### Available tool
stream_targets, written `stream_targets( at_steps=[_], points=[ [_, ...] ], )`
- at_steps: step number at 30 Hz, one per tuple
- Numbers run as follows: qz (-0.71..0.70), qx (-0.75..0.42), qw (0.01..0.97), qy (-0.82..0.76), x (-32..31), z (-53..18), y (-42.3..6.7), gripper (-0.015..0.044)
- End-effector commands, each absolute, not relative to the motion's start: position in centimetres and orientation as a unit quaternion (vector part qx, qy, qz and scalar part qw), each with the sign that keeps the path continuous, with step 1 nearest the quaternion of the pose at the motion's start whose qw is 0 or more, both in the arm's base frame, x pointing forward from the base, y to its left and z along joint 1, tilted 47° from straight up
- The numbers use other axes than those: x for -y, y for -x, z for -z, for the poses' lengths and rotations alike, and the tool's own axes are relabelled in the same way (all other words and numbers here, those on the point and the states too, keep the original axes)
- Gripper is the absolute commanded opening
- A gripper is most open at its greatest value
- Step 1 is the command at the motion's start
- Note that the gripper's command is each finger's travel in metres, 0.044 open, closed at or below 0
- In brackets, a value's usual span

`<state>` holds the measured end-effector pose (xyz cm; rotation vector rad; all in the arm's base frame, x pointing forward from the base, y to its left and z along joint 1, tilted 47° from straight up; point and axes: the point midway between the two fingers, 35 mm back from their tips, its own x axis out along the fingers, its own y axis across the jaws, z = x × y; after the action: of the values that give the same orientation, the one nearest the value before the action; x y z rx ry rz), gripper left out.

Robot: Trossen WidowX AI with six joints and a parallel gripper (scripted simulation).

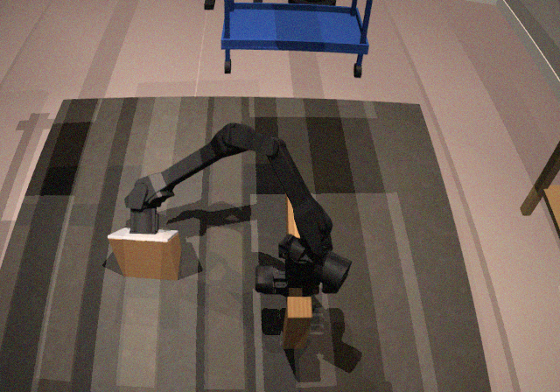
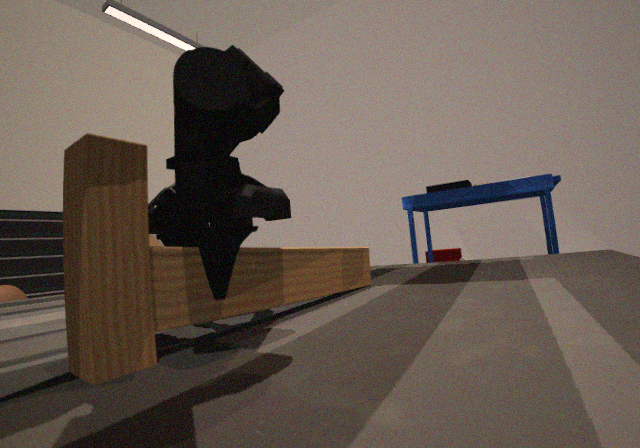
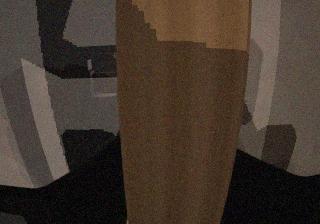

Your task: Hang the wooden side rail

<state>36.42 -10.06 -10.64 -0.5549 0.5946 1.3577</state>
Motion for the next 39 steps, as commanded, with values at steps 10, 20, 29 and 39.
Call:
stream_targets(
  at_steps=[10,20,29,39],
  points=[
    [-0.605,-0.271,0.706,0.250,10.4,10.8,-36.4,0.0000],
    [-0.605,-0.271,0.706,0.250,10.3,10.9,-36.4,0.0000],
    [-0.610,-0.268,0.703,0.249,10.0,10.8,-36.4,0.0184],
    [-0.606,-0.271,0.705,0.250,12.3,8.7,-36.0,0.0440]
  ],
)
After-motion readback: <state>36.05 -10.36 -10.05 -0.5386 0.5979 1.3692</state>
